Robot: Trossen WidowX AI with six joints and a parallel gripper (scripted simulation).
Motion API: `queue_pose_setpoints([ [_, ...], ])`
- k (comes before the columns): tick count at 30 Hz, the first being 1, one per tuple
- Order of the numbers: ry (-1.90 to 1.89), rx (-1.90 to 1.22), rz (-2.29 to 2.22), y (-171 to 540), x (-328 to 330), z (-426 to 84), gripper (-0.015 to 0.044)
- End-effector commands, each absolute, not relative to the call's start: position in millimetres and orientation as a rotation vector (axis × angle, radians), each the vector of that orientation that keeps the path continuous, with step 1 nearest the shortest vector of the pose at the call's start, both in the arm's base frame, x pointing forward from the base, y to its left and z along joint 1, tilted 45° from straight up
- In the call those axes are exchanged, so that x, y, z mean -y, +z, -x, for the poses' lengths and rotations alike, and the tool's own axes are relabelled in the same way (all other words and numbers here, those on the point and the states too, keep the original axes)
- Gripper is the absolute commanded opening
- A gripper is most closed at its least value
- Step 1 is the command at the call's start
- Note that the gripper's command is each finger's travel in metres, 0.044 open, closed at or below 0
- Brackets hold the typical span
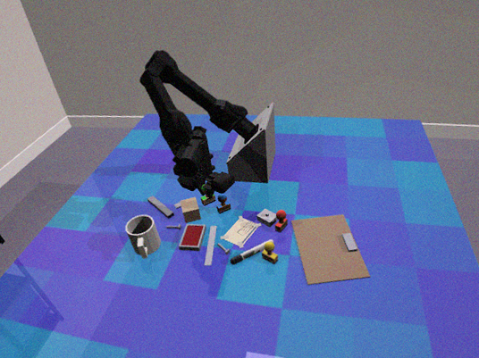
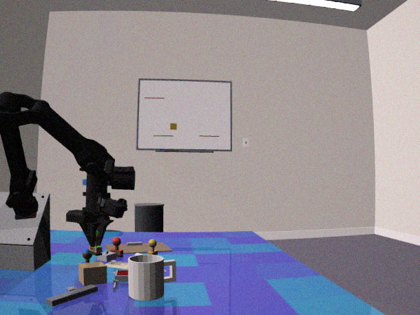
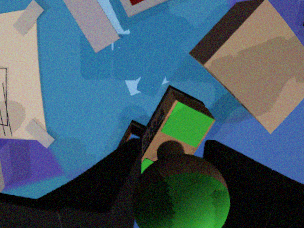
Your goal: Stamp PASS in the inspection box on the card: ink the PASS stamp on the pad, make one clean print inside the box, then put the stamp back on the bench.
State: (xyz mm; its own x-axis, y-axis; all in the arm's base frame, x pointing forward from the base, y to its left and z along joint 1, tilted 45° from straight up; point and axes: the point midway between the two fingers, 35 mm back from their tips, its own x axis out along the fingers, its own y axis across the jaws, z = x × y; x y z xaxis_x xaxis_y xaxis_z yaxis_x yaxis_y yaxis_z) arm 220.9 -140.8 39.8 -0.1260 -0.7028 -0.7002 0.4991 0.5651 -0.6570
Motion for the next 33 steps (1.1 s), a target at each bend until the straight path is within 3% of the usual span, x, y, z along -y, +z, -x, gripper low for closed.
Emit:
queue_pose_setpoints([
  [1,-1.044,-1.338,0.194,43,140,-222,0.0],
  [17,-1.047,-1.338,0.197,49,135,-223,0.0],
  [33,-1.048,-1.333,0.196,63,152,-281,0.0],
])
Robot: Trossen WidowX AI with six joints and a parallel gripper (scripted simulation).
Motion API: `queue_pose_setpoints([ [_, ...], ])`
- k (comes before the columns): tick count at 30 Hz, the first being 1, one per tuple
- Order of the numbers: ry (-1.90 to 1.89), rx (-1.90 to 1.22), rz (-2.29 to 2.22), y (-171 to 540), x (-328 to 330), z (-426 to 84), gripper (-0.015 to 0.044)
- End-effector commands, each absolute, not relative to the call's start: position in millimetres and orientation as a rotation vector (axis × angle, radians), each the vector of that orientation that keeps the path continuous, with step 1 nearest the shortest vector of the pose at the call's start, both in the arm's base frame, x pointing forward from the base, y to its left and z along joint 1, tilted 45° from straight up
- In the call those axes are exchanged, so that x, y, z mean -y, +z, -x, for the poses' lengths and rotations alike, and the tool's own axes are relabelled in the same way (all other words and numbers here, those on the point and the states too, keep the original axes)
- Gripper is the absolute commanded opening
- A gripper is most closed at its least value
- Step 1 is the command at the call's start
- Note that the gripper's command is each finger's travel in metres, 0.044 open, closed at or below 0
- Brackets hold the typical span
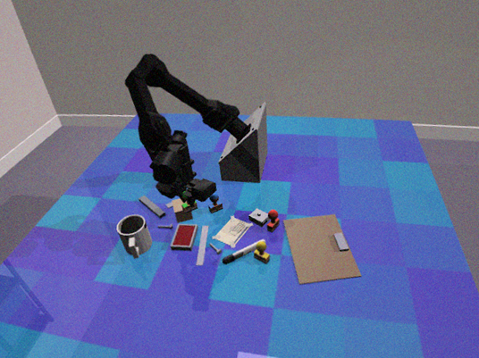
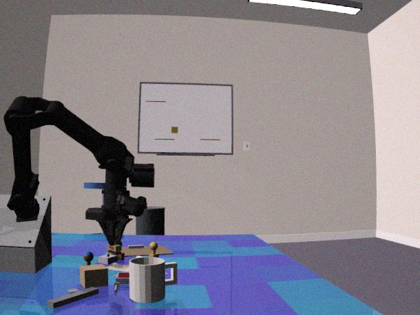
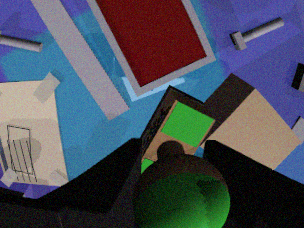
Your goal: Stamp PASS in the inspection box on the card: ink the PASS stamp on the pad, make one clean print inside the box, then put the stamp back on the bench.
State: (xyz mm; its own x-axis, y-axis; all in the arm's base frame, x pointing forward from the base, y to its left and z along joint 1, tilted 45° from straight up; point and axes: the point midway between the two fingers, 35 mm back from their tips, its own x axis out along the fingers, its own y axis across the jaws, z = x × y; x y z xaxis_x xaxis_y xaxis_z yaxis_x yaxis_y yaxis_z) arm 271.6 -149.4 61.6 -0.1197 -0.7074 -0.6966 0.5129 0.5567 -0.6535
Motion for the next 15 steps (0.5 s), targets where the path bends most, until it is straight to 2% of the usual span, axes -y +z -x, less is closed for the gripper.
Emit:
queue_pose_setpoints([
  [1,-1.048,-1.333,0.196,64,154,-284,0.0],
  [15,-1.049,-1.33,0.196,70,168,-321,0.0],
])
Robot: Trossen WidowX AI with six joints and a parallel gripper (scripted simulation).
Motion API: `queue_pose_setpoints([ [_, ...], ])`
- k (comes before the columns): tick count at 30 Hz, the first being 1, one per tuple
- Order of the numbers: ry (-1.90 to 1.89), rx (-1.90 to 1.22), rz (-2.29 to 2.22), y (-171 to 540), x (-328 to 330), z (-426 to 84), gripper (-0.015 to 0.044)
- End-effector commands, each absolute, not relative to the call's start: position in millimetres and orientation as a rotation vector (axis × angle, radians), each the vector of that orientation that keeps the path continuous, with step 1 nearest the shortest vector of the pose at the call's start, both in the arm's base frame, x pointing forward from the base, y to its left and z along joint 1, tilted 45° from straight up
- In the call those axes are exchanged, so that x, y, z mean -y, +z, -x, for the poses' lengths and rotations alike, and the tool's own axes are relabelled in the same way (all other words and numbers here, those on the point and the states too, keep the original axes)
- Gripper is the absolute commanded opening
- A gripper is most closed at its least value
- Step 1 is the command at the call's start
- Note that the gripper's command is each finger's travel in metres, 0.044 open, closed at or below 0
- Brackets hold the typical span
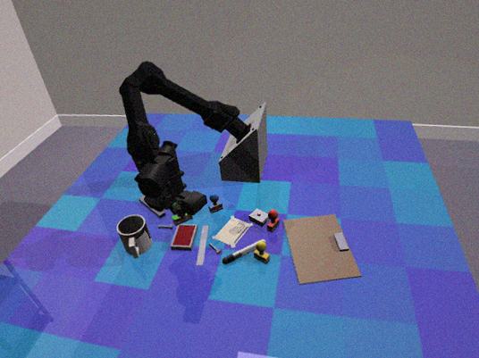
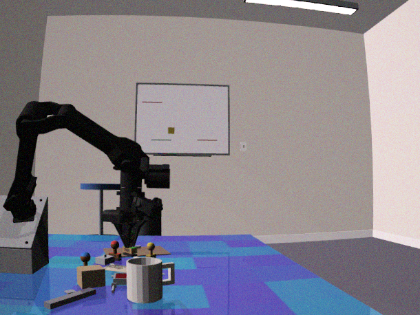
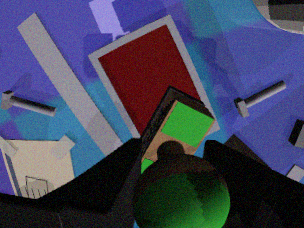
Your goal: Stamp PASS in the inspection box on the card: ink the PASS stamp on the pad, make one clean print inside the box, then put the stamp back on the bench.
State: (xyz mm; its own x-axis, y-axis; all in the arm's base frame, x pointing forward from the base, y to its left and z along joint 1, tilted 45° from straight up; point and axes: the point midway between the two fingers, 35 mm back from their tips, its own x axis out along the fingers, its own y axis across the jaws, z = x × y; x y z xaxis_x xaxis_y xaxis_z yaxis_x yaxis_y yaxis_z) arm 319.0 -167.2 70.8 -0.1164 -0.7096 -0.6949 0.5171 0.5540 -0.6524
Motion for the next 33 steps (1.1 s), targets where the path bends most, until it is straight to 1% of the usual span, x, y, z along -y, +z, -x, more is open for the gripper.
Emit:
queue_pose_setpoints([
  [1,-1.05,-1.33,0.196,70,168,-321,0.0],
  [33,-1.053,-1.328,0.193,55,183,-320,0.0],
])
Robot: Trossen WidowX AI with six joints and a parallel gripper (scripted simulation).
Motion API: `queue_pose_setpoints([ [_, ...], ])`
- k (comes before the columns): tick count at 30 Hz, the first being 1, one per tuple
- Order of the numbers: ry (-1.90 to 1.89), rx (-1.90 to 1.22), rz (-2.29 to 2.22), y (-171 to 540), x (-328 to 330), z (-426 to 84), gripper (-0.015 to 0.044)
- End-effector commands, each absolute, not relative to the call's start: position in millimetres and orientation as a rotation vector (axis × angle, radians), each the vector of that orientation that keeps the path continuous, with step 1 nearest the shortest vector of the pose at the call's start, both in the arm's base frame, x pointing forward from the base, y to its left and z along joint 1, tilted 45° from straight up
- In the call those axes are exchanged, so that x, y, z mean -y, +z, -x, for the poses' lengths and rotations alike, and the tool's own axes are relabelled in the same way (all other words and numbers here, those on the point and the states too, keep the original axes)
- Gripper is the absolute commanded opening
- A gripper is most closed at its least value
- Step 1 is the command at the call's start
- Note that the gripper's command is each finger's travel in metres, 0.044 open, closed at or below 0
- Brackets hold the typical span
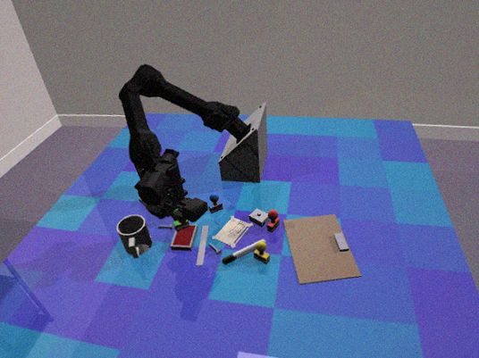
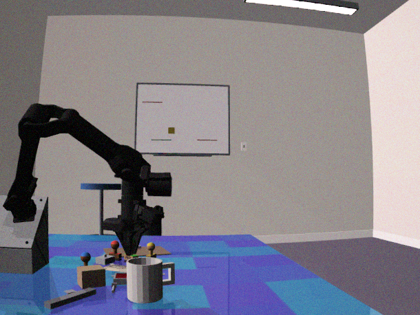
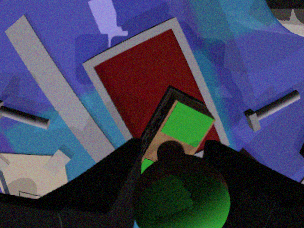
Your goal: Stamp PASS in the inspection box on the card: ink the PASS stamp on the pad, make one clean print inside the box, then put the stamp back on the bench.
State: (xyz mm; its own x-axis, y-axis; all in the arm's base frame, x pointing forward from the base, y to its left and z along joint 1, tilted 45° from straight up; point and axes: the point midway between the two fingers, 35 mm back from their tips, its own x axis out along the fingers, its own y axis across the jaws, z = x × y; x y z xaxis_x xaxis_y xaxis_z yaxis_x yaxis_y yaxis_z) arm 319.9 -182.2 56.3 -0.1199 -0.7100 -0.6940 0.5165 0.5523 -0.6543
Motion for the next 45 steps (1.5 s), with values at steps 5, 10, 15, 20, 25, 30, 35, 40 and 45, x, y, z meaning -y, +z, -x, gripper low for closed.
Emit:
queue_pose_setpoints([
  [5,-1.054,-1.328,0.193,53,185,-320,0.0],
  [10,-1.054,-1.327,0.193,50,188,-319,0.0],
  [15,-1.055,-1.327,0.193,48,190,-319,0.0],
  [20,-1.056,-1.326,0.192,46,192,-318,0.0],
  [25,-1.057,-1.326,0.192,43,195,-318,0.0],
  [30,-1.057,-1.326,0.192,41,197,-317,0.0],
  [35,-1.058,-1.325,0.192,39,199,-317,0.0],
  [40,-1.059,-1.325,0.192,37,202,-316,0.0],
  [45,-1.06,-1.325,0.192,34,204,-316,0.0],
])
